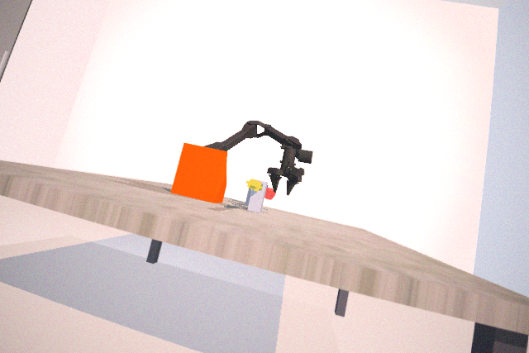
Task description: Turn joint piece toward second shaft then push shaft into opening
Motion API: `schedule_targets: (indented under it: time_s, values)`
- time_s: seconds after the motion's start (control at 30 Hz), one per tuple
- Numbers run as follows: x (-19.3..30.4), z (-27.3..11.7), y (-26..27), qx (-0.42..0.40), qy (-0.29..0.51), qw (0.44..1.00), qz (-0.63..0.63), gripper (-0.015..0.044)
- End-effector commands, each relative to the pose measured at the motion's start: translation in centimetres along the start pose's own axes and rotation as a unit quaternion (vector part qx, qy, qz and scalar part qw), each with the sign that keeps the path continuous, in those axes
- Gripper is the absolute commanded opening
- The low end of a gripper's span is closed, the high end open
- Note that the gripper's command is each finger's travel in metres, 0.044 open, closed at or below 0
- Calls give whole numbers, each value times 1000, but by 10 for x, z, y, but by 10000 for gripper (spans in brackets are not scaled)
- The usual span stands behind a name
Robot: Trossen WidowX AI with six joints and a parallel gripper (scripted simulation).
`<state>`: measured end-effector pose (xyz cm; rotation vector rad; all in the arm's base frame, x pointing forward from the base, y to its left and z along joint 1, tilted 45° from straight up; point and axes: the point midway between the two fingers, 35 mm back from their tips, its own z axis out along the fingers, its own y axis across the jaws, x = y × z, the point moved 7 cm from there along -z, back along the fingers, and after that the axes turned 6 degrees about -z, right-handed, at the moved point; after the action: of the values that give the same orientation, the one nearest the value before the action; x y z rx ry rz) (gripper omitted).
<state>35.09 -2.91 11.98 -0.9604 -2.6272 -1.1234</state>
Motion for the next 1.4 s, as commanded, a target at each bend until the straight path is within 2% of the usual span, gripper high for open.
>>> schedule_targets:
  time_s: [0.0, 0.73, 1.37]
  values:
    - [3, 19, 0, -2, 4, 1000, 3, 440]
    - [71, 19, 7, -3, 6, 1000, 4, 440]
    - [72, 44, 7, -3, 6, 1000, 4, 440]
